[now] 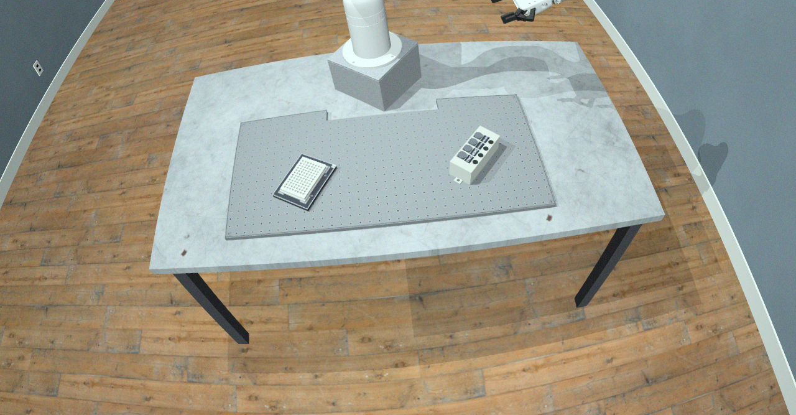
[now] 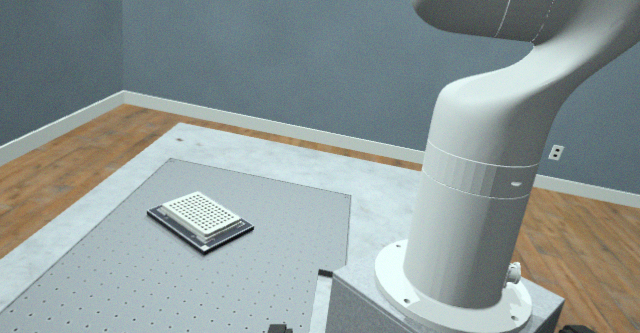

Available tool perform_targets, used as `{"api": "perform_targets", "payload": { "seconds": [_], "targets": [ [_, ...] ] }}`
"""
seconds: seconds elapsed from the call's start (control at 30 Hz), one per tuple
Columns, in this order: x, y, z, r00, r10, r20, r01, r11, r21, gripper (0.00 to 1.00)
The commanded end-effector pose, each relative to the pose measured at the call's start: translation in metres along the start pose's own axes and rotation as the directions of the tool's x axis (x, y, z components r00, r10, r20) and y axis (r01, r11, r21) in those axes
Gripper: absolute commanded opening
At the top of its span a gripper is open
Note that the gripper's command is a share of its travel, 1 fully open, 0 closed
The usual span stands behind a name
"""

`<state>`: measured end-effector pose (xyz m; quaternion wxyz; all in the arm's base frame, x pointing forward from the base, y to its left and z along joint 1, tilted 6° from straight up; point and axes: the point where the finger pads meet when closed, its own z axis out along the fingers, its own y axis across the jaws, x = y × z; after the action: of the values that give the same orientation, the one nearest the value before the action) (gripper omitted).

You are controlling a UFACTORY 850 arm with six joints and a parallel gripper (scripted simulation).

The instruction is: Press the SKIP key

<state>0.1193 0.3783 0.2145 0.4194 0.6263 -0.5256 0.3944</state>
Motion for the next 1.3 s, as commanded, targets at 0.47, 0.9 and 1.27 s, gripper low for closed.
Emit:
{"api": "perform_targets", "payload": {
  "seconds": [0.47,0.9,1.27],
  "targets": [
    [0.000,0.000,-0.001,1.000,0.000,0.002,0.000,1.000,0.000,1.00],
    [-0.016,-0.046,0.023,0.979,-0.182,0.096,0.177,0.982,0.059,0.00],
    [-0.029,-0.081,0.043,0.939,-0.312,0.145,0.297,0.947,0.120,0.00]
  ]
}}
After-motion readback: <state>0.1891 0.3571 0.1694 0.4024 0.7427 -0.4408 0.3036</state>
